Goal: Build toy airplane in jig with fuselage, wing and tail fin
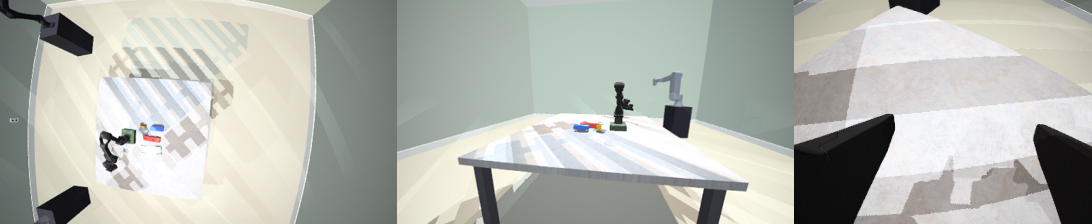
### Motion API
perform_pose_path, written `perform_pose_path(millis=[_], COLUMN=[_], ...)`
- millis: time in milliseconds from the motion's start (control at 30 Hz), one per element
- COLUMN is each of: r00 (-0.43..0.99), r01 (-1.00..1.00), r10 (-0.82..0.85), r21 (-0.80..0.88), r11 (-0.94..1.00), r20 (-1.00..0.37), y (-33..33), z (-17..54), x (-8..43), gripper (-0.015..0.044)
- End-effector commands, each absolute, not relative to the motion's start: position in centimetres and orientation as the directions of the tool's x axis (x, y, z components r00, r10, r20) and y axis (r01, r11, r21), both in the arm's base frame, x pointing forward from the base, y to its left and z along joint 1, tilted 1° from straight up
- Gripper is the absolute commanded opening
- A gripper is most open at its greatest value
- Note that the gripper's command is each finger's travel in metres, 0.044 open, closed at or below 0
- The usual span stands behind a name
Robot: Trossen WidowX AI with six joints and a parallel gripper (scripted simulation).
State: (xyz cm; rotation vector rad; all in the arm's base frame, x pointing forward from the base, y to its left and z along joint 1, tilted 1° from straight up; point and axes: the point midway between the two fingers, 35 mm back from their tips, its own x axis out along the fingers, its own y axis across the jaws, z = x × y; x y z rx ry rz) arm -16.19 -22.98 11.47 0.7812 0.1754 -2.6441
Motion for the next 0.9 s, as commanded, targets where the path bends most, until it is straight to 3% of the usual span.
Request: perform_pose_path(millis=[0,133,333,567,867], r00=[-0.772,-0.718,-0.59,-0.395,-0.221], r01=[0.397,0.563,0.8,0.832,0.665], r10=[-0.318,-0.285,-0.213,-0.123,-0.067], r21=[-0.027,-0.288,-0.529,-0.412,-0.201], r11=[-0.917,-0.774,-0.283,0.371,0.719], r20=[-0.55,-0.635,-0.779,-0.91,-0.973], y=[-23.0,-23.7,-24.4,-24.5,-24.3], z=[11.5,11.4,11.3,11.5,12.1], x=[-16.2,-16.8,-17.6,-18.4,-18.7], gripper=[0.0426,0.044,0.044,0.044,0.044])
